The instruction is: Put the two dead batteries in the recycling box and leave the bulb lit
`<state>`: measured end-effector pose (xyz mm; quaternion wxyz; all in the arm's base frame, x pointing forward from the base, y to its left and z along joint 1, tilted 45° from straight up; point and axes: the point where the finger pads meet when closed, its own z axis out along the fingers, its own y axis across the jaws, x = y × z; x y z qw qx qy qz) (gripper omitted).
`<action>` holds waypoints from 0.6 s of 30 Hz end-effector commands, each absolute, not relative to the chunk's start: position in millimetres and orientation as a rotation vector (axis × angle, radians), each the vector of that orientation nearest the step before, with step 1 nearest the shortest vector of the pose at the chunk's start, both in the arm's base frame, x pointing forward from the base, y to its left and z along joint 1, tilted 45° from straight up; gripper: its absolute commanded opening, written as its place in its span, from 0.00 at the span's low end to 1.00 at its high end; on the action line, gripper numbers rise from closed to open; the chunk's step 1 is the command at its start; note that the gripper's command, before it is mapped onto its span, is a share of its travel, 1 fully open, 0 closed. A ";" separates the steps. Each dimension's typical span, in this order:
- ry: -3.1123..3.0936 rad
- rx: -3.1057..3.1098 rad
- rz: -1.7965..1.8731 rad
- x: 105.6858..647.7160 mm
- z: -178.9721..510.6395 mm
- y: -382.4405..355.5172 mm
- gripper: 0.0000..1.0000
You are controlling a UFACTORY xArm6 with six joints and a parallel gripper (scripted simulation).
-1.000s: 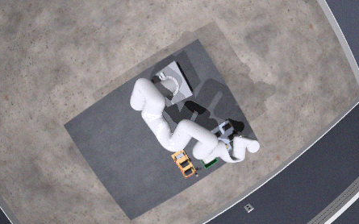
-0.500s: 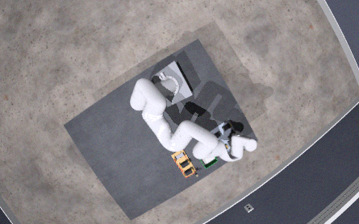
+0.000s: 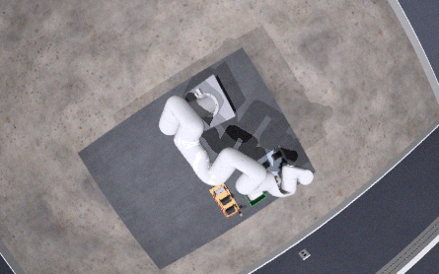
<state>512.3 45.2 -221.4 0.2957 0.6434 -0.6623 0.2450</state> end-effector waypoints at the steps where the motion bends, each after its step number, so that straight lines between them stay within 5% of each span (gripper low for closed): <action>1: -1.764 1.714 0.655 514.0 -220.3 46.7 0.51; 2: -1.764 1.714 0.655 514.0 -220.3 46.7 0.28; 18: -1.764 1.714 0.655 514.0 -220.3 46.7 0.28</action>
